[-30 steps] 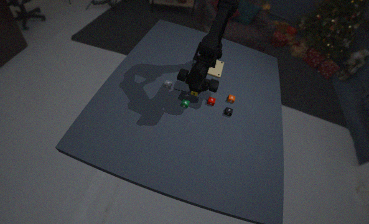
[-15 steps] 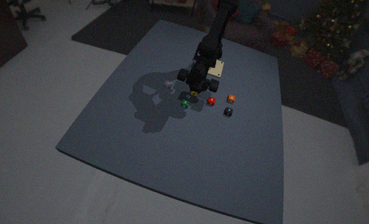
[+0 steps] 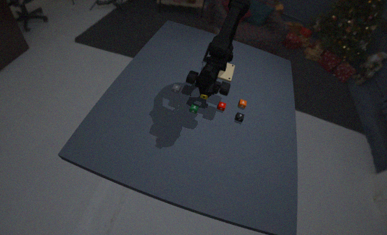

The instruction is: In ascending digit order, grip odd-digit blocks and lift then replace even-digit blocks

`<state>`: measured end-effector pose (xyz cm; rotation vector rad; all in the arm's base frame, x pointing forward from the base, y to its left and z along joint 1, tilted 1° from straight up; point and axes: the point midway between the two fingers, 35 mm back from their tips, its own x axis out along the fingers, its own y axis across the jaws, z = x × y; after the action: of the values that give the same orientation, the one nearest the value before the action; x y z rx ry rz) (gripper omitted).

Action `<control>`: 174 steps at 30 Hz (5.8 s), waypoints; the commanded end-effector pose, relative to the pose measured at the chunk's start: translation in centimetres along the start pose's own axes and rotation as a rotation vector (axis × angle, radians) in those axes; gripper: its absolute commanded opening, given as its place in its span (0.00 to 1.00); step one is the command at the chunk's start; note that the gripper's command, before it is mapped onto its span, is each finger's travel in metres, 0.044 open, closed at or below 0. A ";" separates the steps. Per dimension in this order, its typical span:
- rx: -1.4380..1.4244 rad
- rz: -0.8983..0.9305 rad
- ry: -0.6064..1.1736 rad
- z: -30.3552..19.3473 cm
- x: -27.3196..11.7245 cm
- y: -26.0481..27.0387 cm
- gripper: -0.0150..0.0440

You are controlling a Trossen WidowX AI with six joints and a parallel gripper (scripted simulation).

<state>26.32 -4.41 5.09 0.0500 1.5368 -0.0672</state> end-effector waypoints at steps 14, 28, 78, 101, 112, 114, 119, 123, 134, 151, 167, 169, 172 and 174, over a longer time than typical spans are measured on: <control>-0.007 0.000 -0.005 0.1 -0.6 0.0 0.46; -0.007 0.000 -0.005 0.1 0.9 0.0 0.46; -0.007 0.000 -0.006 0.7 -11.0 -0.2 0.46; -0.007 -0.003 -0.012 8.3 -3.0 -2.8 0.93; -0.007 -0.002 -0.011 8.4 -1.4 -2.8 0.93; -0.007 -0.002 -0.011 8.4 -1.1 -2.8 0.93; -0.007 -0.002 -0.011 8.4 -0.3 -2.8 0.93; -0.007 -0.003 -0.011 8.4 0.3 -2.8 0.93; -0.007 -0.003 -0.012 8.4 0.7 -2.8 0.62; -0.007 -0.003 -0.012 8.4 0.7 -2.8 0.46; -0.007 -0.003 -0.012 8.4 0.7 -2.8 0.46; -0.007 -0.003 -0.012 8.4 0.7 -2.8 0.55; -0.007 -0.003 -0.012 8.4 0.7 -2.8 0.68; -0.007 -0.003 -0.012 8.4 0.7 -2.8 0.77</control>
<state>34.47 -7.83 4.79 0.0482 1.5257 -0.0689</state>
